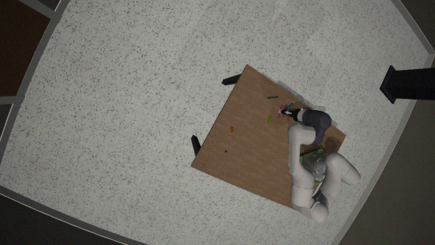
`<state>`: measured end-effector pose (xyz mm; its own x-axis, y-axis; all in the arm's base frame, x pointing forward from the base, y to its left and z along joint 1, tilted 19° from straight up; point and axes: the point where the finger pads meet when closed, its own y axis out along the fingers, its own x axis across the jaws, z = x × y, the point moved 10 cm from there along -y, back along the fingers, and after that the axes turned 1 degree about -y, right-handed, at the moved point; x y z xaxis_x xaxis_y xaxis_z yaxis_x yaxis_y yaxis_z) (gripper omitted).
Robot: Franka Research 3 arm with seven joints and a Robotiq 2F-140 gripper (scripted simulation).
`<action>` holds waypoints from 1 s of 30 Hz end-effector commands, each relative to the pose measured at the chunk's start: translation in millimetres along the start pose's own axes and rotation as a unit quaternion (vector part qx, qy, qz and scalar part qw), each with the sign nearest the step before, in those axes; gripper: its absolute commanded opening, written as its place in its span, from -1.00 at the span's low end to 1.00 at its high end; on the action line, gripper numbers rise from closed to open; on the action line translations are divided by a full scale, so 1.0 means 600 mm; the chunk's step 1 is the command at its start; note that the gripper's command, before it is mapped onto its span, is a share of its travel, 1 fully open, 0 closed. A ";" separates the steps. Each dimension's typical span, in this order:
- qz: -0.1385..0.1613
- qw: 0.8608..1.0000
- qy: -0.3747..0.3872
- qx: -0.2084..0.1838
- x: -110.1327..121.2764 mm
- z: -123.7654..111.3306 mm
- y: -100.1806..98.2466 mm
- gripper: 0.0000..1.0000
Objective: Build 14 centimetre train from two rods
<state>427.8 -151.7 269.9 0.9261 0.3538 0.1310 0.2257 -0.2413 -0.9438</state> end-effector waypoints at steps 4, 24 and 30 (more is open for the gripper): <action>-0.001 0.999 0.035 0.000 -0.001 0.000 0.000 -0.75; -0.008 0.999 0.032 0.004 0.000 0.000 0.039 -0.75; -0.008 0.999 0.032 0.004 0.002 0.001 0.085 -0.75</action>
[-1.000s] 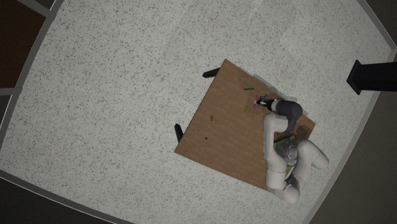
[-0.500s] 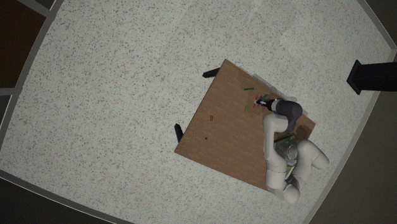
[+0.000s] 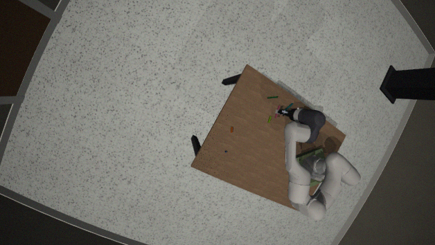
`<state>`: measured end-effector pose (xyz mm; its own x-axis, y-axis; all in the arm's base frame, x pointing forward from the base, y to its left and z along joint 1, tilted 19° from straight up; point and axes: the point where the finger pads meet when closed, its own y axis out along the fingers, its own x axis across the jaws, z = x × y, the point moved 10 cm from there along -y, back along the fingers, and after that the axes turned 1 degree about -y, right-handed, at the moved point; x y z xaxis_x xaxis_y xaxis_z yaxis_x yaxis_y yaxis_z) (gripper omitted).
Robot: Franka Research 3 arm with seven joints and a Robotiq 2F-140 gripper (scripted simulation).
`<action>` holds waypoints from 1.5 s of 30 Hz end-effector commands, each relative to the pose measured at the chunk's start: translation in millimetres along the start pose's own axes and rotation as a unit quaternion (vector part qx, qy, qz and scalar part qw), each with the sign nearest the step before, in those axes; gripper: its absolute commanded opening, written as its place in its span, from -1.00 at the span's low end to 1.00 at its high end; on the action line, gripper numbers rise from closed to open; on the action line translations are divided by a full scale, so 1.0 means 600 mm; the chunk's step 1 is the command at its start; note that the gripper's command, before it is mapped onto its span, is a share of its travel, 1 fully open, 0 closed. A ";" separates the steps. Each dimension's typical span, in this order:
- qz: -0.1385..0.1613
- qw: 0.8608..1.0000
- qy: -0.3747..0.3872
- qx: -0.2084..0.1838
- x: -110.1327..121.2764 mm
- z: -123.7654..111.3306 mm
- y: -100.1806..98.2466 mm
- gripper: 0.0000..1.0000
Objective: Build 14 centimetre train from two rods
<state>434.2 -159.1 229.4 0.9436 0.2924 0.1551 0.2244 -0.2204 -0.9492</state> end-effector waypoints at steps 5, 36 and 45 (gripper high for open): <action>-0.006 1.000 -0.002 -0.006 0.008 -0.005 0.051 -0.75; -0.006 1.000 -0.002 -0.006 0.010 -0.005 0.080 -0.75; -0.006 1.000 -0.002 -0.006 0.010 -0.005 0.080 -0.75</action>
